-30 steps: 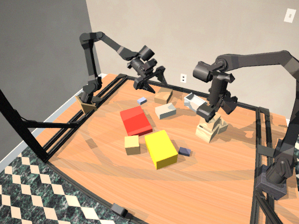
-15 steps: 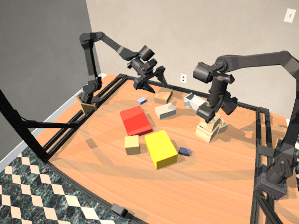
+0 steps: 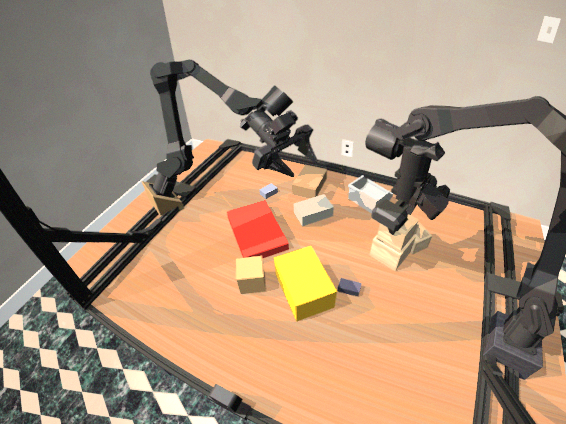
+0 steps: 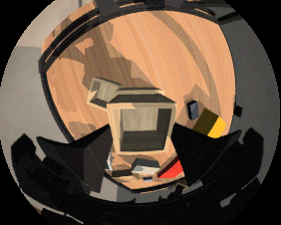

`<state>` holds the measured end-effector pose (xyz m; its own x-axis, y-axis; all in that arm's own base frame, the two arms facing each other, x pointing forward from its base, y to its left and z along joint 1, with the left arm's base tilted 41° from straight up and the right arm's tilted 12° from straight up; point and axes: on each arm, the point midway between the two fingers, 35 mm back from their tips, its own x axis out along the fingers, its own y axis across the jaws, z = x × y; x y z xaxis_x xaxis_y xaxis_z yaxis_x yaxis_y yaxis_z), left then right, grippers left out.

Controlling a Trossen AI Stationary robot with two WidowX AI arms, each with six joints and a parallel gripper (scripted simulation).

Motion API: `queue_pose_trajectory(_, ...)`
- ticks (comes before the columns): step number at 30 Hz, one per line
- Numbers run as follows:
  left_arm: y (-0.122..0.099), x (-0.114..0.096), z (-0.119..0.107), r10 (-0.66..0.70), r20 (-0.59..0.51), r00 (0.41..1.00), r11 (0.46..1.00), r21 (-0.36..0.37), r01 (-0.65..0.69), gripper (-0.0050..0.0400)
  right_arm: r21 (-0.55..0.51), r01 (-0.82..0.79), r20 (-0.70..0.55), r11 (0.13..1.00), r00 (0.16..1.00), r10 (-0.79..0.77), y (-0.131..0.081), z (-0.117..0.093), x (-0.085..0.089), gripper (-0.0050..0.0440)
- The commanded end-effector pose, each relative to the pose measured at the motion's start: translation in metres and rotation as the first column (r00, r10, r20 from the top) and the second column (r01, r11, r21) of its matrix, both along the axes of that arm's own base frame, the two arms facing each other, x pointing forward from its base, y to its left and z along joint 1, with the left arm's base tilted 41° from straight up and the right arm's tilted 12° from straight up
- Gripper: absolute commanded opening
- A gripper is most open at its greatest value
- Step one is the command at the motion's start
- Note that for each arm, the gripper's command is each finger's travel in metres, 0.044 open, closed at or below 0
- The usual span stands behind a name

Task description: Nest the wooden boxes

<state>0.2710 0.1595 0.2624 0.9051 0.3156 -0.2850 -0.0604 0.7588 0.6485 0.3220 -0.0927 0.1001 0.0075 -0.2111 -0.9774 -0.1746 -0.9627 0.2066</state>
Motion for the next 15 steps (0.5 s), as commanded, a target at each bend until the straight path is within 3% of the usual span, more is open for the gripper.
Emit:
queue_pose_trajectory(1, -0.0001, 0.0000, -0.0005, -0.001, -0.002, 1.000, 1.000, 0.001, 0.001, 0.0400, 0.002, -0.003, -0.008, 1.000, 1.000, 0.003, 0.0003, -0.0030, -0.0013, 0.0000)
queue_pose_trajectory(15, -0.0001, 0.0000, -0.0005, -0.001, -0.002, 1.000, 1.000, 0.001, 0.001, 0.0400, 0.002, -0.003, -0.008, 1.000, 1.000, 0.003, -0.0004, -0.0052, -0.0003, 0.0000)
